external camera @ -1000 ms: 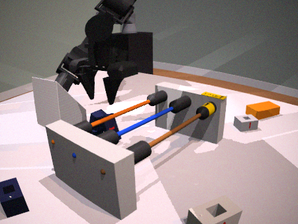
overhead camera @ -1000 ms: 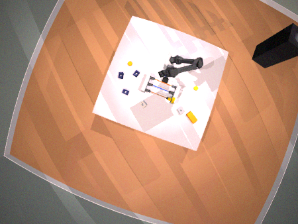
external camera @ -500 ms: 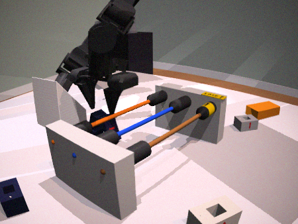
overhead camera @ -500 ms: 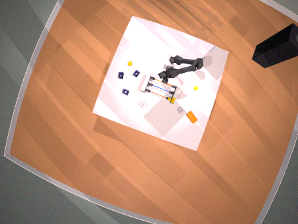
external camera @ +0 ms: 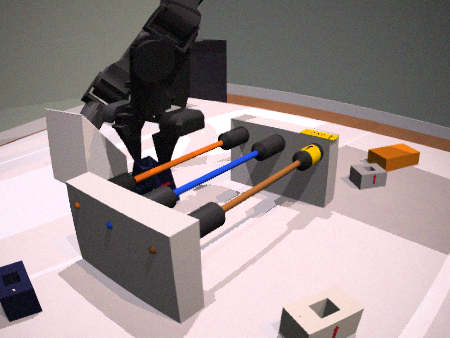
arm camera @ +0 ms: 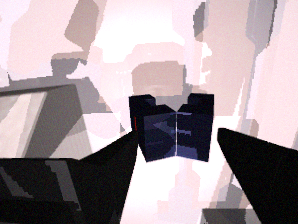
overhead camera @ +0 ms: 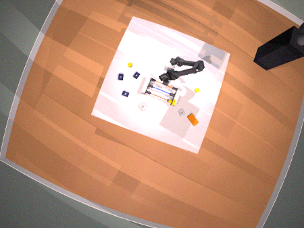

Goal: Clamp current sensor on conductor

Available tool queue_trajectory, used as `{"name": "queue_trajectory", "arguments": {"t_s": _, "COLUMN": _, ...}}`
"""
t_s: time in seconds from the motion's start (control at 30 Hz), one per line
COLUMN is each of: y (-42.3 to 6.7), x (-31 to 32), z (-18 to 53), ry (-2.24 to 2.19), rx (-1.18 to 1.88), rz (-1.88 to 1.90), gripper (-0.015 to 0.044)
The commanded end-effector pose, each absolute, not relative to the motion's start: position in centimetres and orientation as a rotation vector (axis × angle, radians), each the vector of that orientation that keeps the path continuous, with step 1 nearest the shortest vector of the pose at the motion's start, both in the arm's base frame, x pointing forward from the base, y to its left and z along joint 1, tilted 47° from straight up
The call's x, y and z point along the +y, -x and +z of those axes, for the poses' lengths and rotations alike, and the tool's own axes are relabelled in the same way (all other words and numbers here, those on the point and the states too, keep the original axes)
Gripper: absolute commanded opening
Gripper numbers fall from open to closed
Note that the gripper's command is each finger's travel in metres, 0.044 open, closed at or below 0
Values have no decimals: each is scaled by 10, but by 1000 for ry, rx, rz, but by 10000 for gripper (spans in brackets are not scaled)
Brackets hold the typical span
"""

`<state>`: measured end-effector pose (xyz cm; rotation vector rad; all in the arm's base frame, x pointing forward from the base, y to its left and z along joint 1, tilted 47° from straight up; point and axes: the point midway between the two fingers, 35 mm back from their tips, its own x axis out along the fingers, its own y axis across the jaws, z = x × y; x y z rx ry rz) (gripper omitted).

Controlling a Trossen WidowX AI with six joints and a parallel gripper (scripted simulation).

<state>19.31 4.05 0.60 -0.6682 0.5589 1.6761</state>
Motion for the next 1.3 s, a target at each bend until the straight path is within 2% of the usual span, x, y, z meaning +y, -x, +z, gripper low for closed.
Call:
{"name": "queue_trajectory", "arguments": {"t_s": 0.0, "y": -193, "x": 40, "z": 6, "ry": 669, "rx": 558, "rz": 1677, "gripper": 273}}
{"name": "queue_trajectory", "arguments": {"t_s": 0.37, "y": -193, "x": 40, "z": 6, "ry": 669, "rx": 558, "rz": 1677, "gripper": 200}}
{"name": "queue_trajectory", "arguments": {"t_s": 0.63, "y": -202, "x": 21, "z": 22, "ry": 673, "rx": 564, "rz": 1673, "gripper": 0}}
{"name": "queue_trajectory", "arguments": {"t_s": 1.27, "y": -219, "x": -41, "z": 83, "ry": 665, "rx": 564, "rz": 1674, "gripper": 0}}
